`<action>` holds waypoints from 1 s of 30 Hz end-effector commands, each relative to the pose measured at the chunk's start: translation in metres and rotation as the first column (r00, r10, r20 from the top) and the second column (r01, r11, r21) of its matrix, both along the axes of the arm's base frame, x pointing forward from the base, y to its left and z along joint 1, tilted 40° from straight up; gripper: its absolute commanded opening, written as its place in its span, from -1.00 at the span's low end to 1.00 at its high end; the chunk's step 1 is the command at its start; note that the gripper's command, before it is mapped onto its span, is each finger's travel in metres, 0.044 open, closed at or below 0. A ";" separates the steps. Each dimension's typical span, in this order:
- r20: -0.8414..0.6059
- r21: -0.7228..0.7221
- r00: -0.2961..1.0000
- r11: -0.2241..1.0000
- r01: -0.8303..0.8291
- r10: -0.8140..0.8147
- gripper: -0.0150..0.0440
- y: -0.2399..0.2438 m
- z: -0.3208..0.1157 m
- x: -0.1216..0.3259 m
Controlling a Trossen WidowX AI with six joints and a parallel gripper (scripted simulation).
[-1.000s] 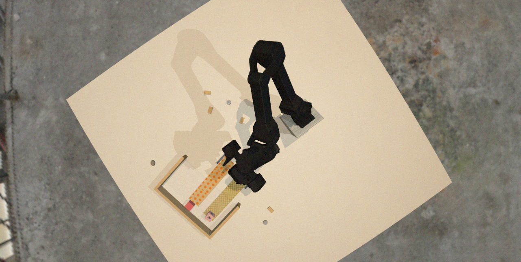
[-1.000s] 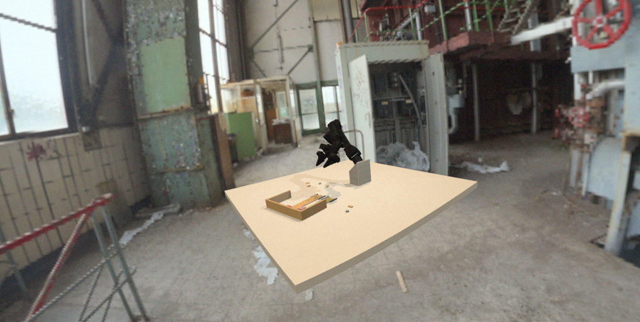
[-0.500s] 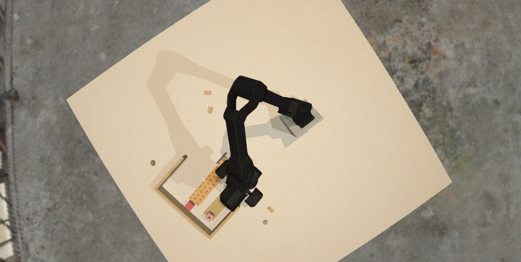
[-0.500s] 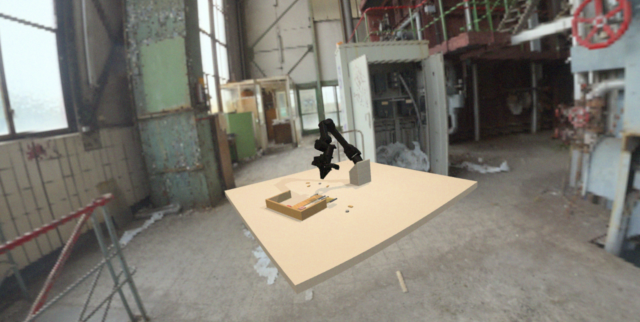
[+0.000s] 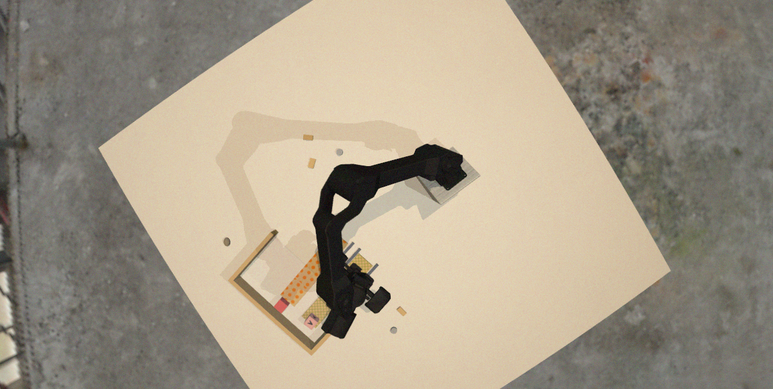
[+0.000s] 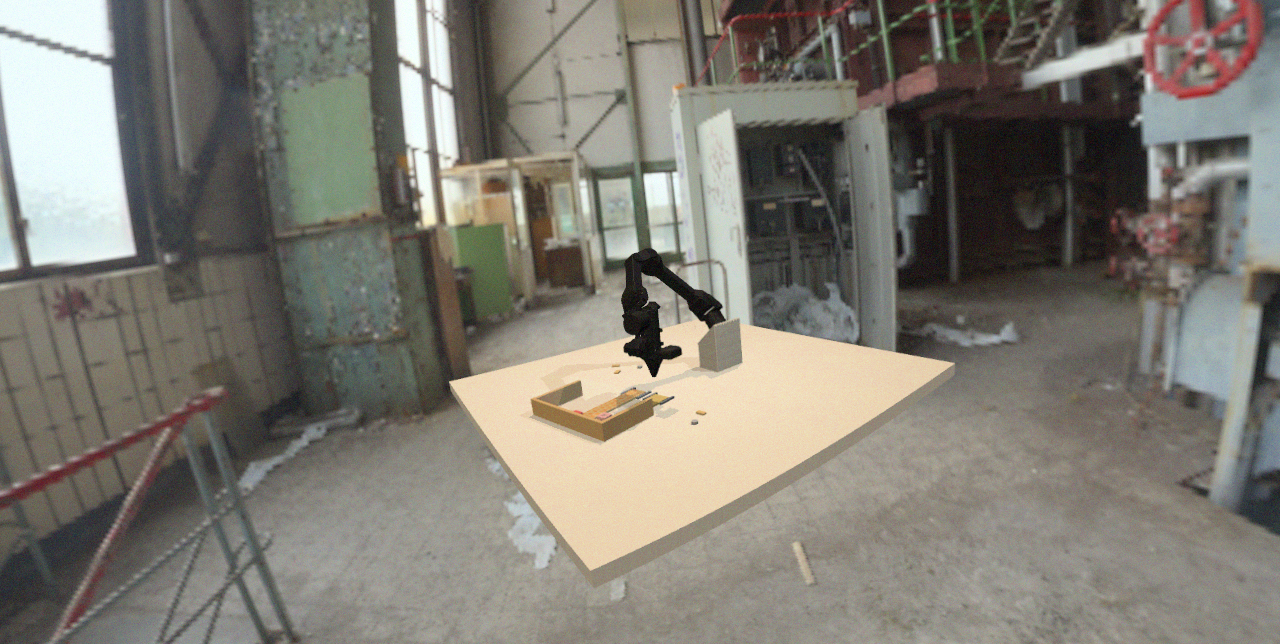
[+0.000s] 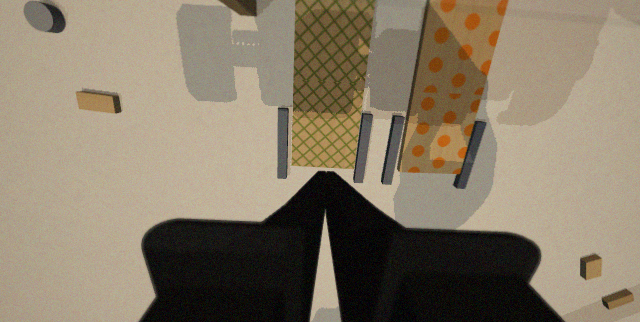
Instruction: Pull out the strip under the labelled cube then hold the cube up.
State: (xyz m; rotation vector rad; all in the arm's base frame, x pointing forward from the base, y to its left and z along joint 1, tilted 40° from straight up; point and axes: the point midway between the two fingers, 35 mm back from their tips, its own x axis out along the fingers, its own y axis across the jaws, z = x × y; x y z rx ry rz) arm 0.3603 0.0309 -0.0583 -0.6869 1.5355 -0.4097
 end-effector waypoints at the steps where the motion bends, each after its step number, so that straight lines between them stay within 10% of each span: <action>1: -0.014 0.000 1.000 1.000 0.021 -0.021 -0.49 0.000 -0.002 0.001; 30: -0.014 -0.001 1.000 1.000 0.021 -0.021 -0.49 -0.031 -0.037 0.002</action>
